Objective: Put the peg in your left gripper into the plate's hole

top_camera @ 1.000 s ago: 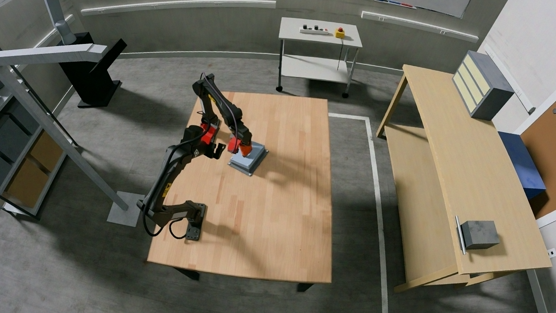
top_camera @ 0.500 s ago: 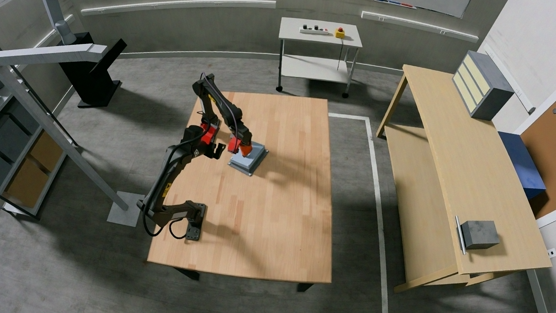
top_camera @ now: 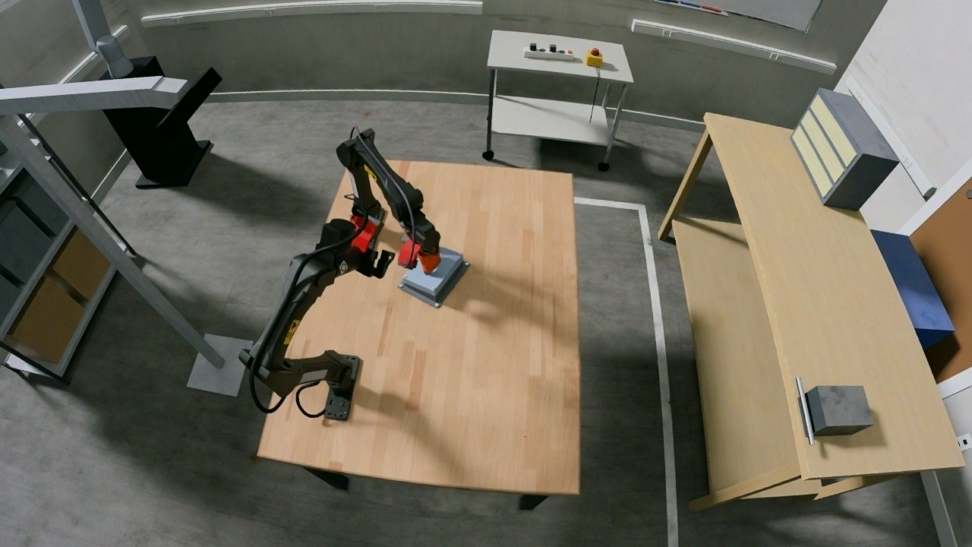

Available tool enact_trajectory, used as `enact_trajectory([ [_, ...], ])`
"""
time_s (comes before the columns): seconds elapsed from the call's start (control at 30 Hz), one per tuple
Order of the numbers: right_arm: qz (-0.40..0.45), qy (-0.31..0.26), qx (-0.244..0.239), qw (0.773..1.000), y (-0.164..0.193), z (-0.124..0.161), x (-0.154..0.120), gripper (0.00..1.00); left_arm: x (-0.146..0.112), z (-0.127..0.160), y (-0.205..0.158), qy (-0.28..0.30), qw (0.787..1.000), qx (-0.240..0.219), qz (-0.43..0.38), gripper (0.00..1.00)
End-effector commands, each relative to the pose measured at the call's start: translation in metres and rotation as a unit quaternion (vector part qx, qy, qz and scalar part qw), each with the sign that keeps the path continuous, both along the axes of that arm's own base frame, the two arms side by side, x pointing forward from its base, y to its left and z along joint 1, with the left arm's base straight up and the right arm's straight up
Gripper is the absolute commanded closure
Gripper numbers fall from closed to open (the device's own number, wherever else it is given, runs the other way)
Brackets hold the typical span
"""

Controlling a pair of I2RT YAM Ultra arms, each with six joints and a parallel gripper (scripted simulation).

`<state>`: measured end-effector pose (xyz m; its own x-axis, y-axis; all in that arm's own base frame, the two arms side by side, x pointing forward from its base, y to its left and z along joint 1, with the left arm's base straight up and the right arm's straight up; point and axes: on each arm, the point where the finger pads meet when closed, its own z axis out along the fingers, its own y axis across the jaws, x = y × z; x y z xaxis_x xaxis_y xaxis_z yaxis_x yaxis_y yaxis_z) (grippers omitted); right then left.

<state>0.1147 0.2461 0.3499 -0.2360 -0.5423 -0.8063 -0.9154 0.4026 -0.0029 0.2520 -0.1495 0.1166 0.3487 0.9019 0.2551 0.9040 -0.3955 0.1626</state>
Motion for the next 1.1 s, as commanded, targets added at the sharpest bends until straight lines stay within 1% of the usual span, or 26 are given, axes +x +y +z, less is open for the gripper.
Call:
enact_trajectory([
  [0.0,-0.002,-0.009,0.017,1.000,-0.004,0.015,-0.002,0.00,0.003,0.012,-0.004,-0.026,1.000,-0.015,0.001,0.61],
  [0.03,-0.002,-0.009,0.017,1.000,-0.004,0.015,-0.002,0.00,0.002,0.007,-0.003,-0.013,1.000,-0.008,-0.001,0.61],
  [0.13,-0.002,-0.009,0.017,1.000,-0.004,0.015,-0.002,0.00,-0.001,0.005,-0.002,-0.010,1.000,-0.006,-0.002,0.61],
  [0.23,-0.002,-0.009,0.017,1.000,-0.004,0.015,-0.002,0.00,0.000,0.008,-0.001,-0.020,1.000,-0.010,0.001,0.61],
  [0.57,-0.002,-0.009,0.017,1.000,-0.004,0.015,-0.002,0.00,0.000,0.007,-0.002,-0.011,1.000,-0.007,-0.002,0.61],
  [0.63,-0.002,-0.009,0.017,1.000,-0.004,0.015,-0.002,0.00,-0.006,0.007,0.003,-0.009,1.000,0.000,0.000,0.61],
  [0.73,-0.002,-0.009,0.017,1.000,-0.004,0.015,-0.002,0.00,-0.006,0.007,0.003,-0.008,1.000,0.000,-0.001,0.61],
  [0.8,-0.002,-0.009,0.017,1.000,-0.004,0.015,-0.002,0.00,-0.006,0.007,0.003,-0.008,1.000,0.000,-0.001,0.61],
  [0.83,-0.002,-0.009,0.017,1.000,-0.004,0.015,-0.002,0.00,-0.001,0.007,-0.002,-0.010,1.000,-0.006,-0.002,0.61],
  [0.93,-0.002,-0.009,0.017,1.000,-0.004,0.015,-0.002,0.00,-0.001,0.007,-0.002,-0.010,1.000,-0.006,-0.002,0.61],
  [1.0,-0.002,-0.009,0.017,1.000,-0.004,0.015,-0.002,0.00,0.006,0.005,-0.007,-0.014,1.000,-0.014,-0.002,0.61],
  [1.07,-0.002,-0.009,0.017,1.000,-0.004,0.015,-0.002,0.00,0.003,-0.001,-0.003,-0.007,1.000,-0.007,-0.001,0.61],
])
